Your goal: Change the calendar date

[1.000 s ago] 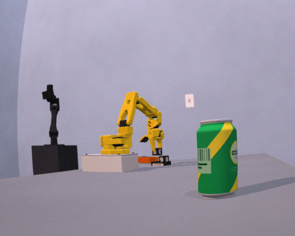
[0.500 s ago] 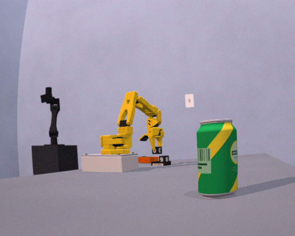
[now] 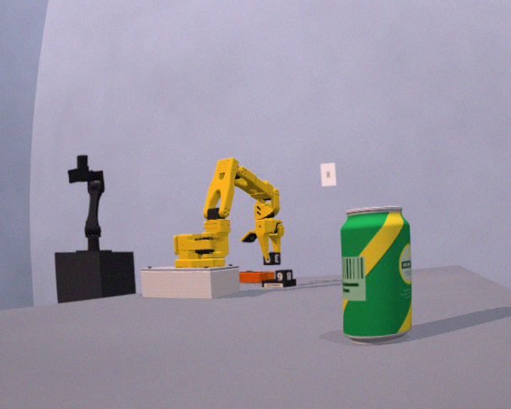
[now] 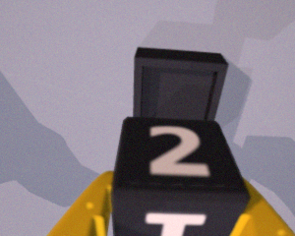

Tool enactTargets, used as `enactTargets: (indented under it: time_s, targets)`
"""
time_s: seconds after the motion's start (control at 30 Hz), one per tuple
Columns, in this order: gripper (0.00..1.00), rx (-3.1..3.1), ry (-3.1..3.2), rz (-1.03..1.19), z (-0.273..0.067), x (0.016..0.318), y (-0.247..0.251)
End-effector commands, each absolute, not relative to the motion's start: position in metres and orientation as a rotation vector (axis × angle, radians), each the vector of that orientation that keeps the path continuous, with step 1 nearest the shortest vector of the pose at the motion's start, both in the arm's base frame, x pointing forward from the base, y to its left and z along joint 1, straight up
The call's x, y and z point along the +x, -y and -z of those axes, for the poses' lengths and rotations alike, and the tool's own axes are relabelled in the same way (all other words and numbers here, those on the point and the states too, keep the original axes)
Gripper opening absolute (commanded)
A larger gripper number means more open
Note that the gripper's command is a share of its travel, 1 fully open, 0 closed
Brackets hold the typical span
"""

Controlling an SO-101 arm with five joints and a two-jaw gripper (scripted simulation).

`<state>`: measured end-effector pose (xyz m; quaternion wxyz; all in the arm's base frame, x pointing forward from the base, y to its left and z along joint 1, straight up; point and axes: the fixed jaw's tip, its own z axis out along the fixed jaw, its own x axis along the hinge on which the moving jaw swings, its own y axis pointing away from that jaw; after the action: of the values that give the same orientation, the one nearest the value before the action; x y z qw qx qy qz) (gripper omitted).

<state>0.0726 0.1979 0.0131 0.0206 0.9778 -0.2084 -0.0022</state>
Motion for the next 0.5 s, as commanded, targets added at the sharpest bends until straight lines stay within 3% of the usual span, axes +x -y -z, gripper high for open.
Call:
enactTargets:
  time_s: [0.0, 0.47]
  targets:
    - [0.0, 3.065, 0.654, 0.002, -0.022, 0.072, -0.203]
    - [0.0, 3.106, 0.663, -0.008, -0.033, 0.074, -0.206]
